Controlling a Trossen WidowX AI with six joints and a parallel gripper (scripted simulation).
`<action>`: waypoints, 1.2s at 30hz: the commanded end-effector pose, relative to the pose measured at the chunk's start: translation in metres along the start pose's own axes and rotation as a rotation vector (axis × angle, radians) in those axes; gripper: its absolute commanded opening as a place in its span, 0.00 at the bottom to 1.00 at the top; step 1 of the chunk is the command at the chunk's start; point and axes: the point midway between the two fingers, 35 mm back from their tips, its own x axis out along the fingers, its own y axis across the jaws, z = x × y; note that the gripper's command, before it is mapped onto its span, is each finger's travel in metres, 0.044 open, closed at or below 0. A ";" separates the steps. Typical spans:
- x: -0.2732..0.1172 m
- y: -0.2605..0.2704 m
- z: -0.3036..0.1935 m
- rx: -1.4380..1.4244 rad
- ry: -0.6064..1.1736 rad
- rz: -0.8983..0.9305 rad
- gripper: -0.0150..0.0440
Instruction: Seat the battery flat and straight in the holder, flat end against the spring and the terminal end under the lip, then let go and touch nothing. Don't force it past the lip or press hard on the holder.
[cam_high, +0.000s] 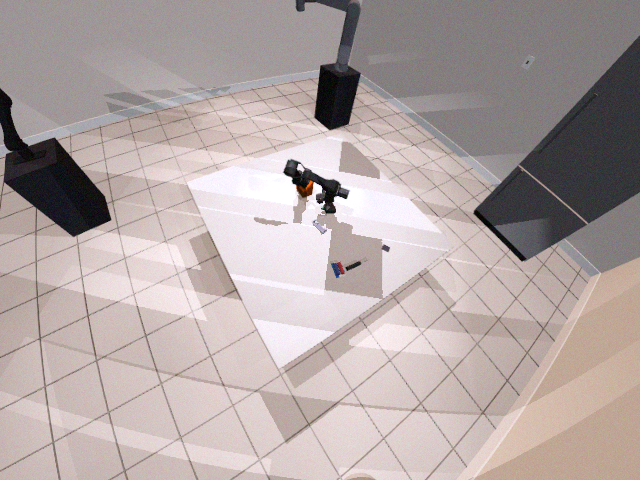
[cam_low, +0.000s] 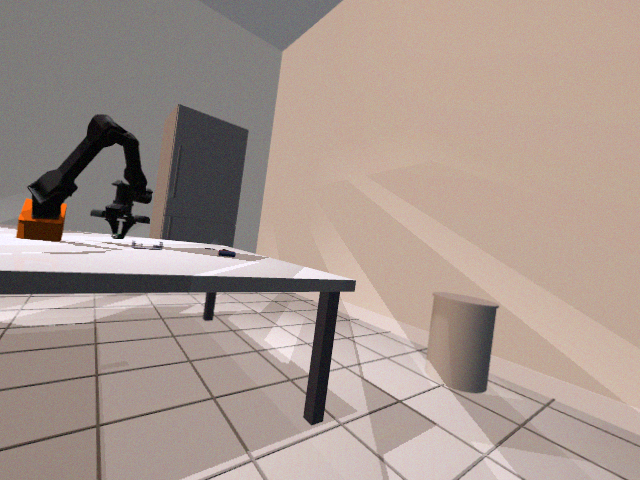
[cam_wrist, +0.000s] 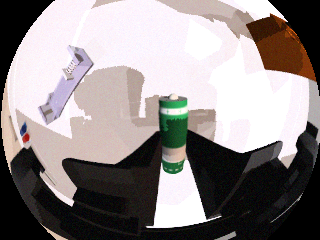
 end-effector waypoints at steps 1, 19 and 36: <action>-0.028 0.002 -0.001 0.010 0.014 0.006 0.37; -0.038 0.032 0.004 -0.520 0.019 0.010 0.37; -0.047 0.074 0.021 -1.239 0.018 0.019 0.37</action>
